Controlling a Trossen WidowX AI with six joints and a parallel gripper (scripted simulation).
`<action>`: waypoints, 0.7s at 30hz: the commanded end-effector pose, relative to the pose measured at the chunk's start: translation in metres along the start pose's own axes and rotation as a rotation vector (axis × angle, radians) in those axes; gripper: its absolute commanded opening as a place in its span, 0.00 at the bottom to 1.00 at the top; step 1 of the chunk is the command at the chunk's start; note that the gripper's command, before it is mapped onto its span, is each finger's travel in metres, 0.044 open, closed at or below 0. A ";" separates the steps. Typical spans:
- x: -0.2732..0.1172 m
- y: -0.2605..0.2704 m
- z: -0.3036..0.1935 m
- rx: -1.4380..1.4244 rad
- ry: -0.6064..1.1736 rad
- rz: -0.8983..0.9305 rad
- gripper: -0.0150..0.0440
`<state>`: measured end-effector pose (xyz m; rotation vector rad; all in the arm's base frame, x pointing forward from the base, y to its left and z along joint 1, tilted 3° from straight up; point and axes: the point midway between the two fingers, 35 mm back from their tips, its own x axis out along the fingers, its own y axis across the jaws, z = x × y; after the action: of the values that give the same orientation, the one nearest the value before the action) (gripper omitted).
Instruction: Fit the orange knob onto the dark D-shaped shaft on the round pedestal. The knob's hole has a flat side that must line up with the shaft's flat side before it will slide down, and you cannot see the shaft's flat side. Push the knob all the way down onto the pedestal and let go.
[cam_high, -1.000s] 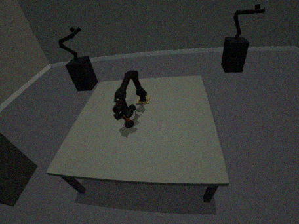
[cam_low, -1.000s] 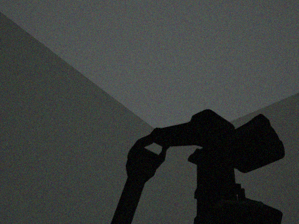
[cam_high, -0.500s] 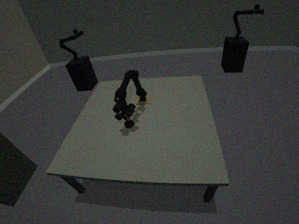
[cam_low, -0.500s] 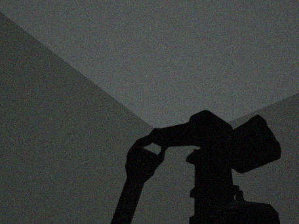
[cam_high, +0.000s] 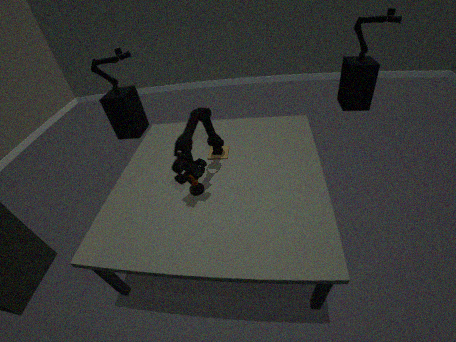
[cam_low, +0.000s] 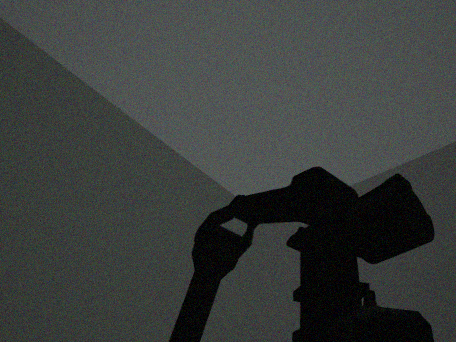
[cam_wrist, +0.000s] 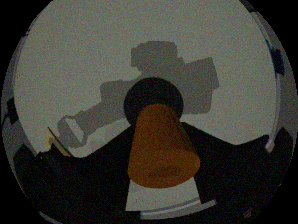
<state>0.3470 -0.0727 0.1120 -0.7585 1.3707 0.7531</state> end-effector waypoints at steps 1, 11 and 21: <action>0.001 -0.001 0.001 -0.003 -0.004 -0.004 0.25; 0.002 0.001 0.000 -0.003 -0.004 -0.004 0.25; 0.002 0.004 -0.001 -0.003 -0.004 -0.003 0.25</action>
<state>0.3444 -0.0722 0.1094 -0.7604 1.3673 0.7502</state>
